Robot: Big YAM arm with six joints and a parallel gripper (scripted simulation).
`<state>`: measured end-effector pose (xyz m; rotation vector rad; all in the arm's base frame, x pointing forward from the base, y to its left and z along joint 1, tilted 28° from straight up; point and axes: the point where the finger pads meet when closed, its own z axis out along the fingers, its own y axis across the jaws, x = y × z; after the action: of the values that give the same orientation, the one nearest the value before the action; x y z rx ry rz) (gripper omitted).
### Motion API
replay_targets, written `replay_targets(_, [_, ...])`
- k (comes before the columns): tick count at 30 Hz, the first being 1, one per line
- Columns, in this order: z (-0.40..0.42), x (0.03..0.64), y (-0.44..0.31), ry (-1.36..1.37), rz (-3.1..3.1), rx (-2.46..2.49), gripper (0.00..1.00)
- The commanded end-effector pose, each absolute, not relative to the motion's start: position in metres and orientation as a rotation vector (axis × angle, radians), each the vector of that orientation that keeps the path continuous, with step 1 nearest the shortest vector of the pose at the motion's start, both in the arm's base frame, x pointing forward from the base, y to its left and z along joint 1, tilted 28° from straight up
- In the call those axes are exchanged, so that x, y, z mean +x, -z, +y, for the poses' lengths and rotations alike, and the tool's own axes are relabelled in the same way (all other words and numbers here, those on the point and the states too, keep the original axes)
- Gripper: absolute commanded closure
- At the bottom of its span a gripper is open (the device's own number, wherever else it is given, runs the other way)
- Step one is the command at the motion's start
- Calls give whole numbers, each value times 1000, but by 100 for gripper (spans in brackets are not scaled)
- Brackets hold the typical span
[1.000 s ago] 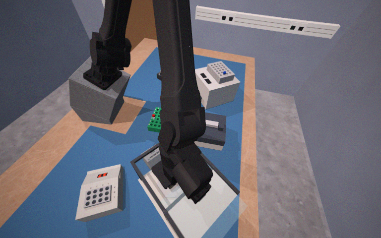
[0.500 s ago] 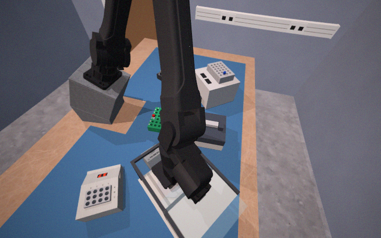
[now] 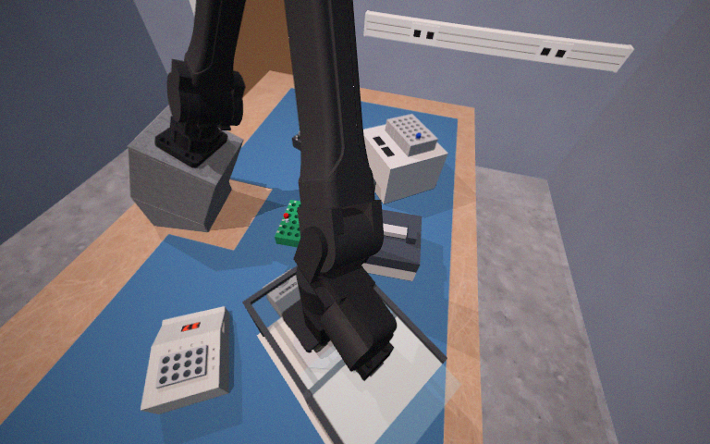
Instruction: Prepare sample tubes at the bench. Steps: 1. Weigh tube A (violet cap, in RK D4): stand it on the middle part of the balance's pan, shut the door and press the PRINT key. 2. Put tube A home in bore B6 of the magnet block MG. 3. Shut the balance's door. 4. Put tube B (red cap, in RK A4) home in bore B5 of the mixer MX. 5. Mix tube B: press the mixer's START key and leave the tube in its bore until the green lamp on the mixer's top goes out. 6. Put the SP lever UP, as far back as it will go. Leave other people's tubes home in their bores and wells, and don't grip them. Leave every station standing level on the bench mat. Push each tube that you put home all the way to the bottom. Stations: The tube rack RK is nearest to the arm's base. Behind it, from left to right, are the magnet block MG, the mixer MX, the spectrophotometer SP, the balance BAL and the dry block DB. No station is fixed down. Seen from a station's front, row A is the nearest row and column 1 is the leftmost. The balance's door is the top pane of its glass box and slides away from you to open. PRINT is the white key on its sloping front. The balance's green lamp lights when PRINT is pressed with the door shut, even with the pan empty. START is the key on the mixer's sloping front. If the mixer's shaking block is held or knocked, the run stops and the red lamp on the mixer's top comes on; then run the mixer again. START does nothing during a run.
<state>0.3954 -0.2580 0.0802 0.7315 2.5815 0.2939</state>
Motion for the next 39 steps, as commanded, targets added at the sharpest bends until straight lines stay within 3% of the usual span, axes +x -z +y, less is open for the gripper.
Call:
replay_targets(1, [-263,400,-90,-281,2565,730,64])
replay_targets(39, [-264,391,-107,-280,2565,730,64])
